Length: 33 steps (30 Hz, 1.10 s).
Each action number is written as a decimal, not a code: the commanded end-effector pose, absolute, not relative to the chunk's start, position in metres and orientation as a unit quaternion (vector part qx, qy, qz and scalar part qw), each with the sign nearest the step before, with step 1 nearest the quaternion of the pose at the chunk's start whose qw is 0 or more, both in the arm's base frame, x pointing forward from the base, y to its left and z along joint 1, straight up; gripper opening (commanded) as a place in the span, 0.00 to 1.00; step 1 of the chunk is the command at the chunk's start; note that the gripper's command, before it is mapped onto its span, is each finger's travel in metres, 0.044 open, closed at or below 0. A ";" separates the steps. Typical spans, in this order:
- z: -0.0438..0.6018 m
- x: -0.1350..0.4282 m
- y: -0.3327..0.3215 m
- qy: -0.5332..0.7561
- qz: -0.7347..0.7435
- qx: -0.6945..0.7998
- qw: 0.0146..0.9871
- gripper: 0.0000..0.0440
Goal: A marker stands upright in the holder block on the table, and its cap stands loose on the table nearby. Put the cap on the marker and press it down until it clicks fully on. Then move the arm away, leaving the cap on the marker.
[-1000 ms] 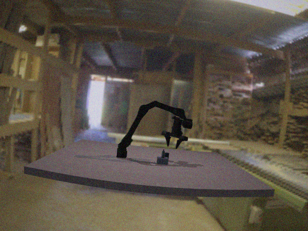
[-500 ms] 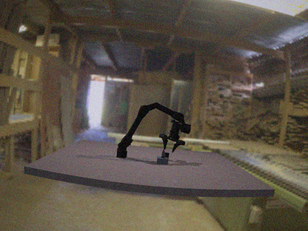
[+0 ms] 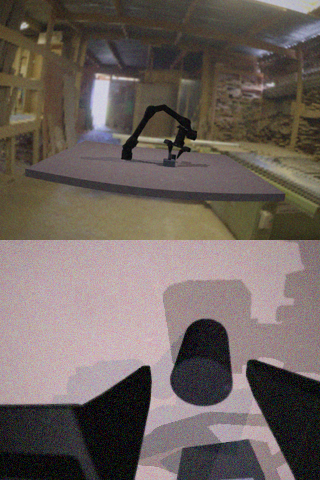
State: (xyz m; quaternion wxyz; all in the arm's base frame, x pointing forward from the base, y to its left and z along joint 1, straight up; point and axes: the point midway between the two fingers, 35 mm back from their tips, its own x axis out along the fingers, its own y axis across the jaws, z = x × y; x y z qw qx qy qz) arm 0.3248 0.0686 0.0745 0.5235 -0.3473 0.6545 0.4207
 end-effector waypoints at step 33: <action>0.141 0.330 0.028 0.613 0.395 -0.384 0.566 0.20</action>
